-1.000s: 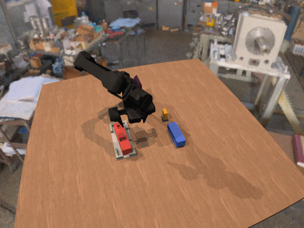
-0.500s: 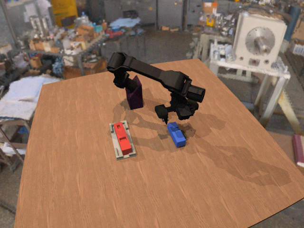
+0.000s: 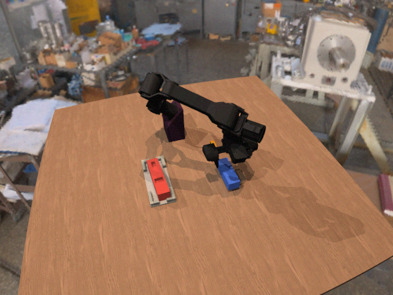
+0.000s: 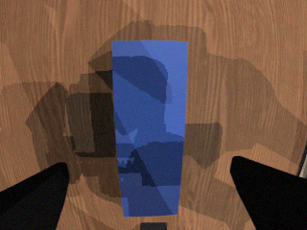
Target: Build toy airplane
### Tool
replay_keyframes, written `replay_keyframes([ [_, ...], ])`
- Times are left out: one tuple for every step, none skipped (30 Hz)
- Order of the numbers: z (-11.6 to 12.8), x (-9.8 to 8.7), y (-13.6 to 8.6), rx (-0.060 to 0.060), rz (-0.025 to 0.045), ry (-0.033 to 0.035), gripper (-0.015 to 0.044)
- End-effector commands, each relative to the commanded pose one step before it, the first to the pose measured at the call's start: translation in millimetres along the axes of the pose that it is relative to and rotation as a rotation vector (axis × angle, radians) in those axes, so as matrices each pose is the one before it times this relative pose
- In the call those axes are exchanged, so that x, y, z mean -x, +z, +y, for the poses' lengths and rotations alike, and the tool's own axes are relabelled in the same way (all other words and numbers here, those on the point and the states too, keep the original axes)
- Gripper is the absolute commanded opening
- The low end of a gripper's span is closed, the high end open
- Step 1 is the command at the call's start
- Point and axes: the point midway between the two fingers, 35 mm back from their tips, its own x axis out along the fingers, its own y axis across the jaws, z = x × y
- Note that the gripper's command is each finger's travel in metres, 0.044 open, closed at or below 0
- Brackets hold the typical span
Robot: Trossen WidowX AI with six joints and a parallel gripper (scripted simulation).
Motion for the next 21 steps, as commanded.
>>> replay_keyframes([
  [-1.28, -14.72, -0.43, 0.002, -0.00005, -0.00538, 0.044],
  [0.0, 0.0, 0.0, 0.0, 0.0, 0.0, 0.044],
  [0.0, 0.0, 0.0, 0.0, 0.0, 0.0, 0.044],
  [0.0, 0.0, 0.0, 0.0, 0.0, 0.0, 0.044],
  [0.01, -0.27, 0.02, 0.0, -0.00001, 0.00001, 0.044],
  [0.02, -0.81, 0.05, 0.0, -0.00002, 0.00001, 0.044],
  [0.03, -1.34, 0.07, 0.0, -0.00002, 0.00002, 0.044],
  [0.03, -1.64, 0.08, 0.0, -0.00003, 0.00002, 0.044],
  [0.02, -1.64, 0.07, 0.0, -0.00003, 0.00001, 0.044],
  [0.02, -1.64, 0.07, 0.0, -0.00003, 0.0, 0.044],
  [0.02, -1.64, 0.06, 0.0, -0.00002, -0.00001, 0.044],
  [0.01, -1.64, 0.05, 0.0, -0.00002, -0.00002, 0.044],
  [0.01, -1.63, 0.04, 0.0, -0.00002, -0.00003, 0.044],
  [0.0, -1.63, 0.04, 0.0, -0.00002, -0.00004, 0.044],
  [0.0, -1.63, 0.03, 0.0, -0.00002, -0.00005, 0.044],
  [-0.01, -1.63, 0.02, 0.0, -0.00001, -0.00005, 0.044],
  [-0.01, -1.63, 0.02, 0.0, -0.00001, -0.00006, 0.044],
  [-0.01, -1.63, 0.01, 0.0, -0.00001, -0.00007, 0.044],
  [-0.02, -1.62, 0.0, 0.0, -0.00001, -0.00008, 0.044],
  [-0.02, -1.62, -0.01, 0.0, -0.00001, -0.00009, 0.044],
  [-0.03, -1.62, -0.01, 0.0, 0.0, -0.0001, 0.044],
])
